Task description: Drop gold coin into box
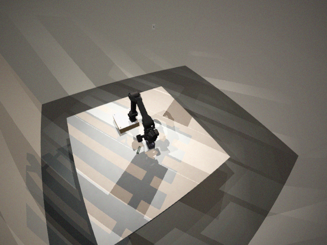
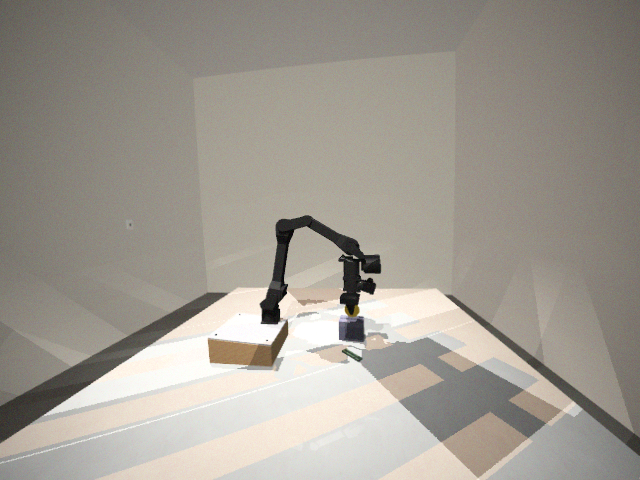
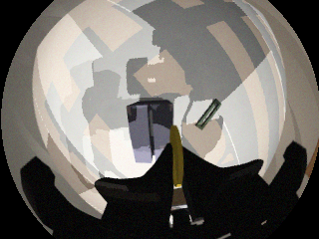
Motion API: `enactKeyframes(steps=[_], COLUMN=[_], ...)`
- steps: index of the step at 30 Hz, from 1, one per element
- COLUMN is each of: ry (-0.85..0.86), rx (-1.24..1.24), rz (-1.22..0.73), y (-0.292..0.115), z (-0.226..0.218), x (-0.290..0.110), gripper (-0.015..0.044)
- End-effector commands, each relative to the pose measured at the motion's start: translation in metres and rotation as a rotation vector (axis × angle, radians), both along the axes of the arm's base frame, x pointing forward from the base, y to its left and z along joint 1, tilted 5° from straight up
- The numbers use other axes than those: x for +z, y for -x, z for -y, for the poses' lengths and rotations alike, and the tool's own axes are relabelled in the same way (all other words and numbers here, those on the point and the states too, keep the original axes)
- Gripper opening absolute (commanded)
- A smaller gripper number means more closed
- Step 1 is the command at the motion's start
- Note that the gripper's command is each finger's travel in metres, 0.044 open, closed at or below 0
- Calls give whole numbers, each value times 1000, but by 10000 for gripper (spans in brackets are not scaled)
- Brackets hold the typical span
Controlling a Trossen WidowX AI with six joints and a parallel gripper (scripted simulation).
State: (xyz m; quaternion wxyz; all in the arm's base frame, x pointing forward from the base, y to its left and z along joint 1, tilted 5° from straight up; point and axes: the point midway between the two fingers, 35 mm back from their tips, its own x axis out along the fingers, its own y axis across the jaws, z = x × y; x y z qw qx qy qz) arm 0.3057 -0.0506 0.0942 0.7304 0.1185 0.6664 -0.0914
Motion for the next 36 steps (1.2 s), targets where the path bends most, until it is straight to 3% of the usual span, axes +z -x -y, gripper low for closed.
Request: enactKeyframes(steps=[1, 36], ry=[5, -1], rx=[-3, 0], rz=[7, 0], y=[-1, -2], z=[-11, -26], x=[2, 3], gripper=[0, 0])
